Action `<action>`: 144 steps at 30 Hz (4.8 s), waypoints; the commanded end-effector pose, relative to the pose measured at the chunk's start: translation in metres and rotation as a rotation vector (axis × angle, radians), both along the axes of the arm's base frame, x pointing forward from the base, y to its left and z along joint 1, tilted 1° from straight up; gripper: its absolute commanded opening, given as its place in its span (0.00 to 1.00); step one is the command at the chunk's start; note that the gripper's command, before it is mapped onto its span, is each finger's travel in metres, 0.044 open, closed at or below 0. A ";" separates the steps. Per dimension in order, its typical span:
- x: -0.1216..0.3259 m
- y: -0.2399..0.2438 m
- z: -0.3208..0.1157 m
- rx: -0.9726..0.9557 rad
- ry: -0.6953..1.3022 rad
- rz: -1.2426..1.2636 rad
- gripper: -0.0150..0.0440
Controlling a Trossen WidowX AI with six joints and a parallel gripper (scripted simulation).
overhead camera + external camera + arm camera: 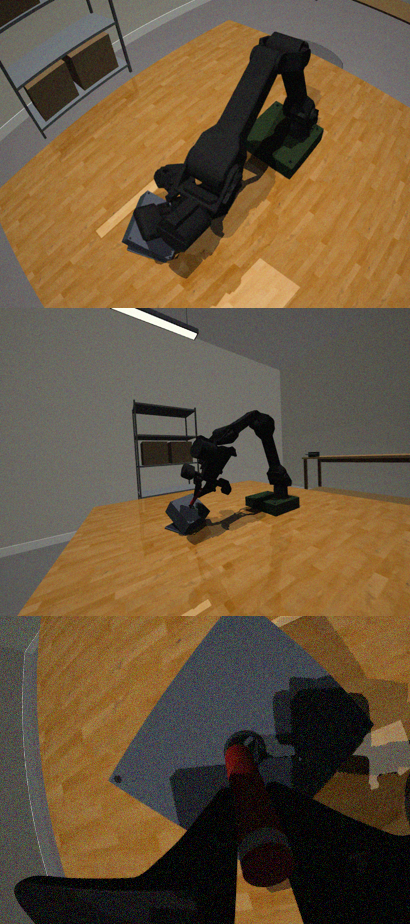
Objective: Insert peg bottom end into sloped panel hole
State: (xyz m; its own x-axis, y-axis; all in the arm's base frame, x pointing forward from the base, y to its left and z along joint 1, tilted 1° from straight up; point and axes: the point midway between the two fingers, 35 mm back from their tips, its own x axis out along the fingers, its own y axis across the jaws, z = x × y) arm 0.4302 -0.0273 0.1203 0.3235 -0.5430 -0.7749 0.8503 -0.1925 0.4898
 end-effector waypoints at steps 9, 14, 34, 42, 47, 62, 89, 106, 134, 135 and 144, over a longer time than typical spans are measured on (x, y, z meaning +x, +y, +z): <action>0.000 -0.001 -0.002 -0.001 0.002 0.000 0.25; 0.000 -0.001 -0.002 -0.001 0.002 0.000 0.25; -0.003 0.000 -0.007 -0.001 0.002 0.000 0.25; -0.002 -0.003 -0.009 -0.001 0.002 0.000 0.25; -0.002 -0.004 -0.010 -0.001 0.002 0.000 0.25; 0.000 -0.004 -0.012 -0.001 0.002 0.000 0.25; 0.002 -0.008 -0.016 -0.001 0.002 0.000 0.25; 0.005 -0.013 -0.020 -0.002 0.002 0.000 0.25; 0.008 -0.020 -0.029 -0.002 0.001 0.000 0.25; 0.008 -0.020 -0.029 -0.002 0.001 0.000 0.25; 0.008 -0.020 -0.031 -0.003 0.001 0.000 0.25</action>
State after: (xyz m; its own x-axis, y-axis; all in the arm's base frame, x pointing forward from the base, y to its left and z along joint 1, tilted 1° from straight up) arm 0.4384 -0.0463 0.0916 0.3254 -0.5434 -0.7738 0.8477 -0.1949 0.4934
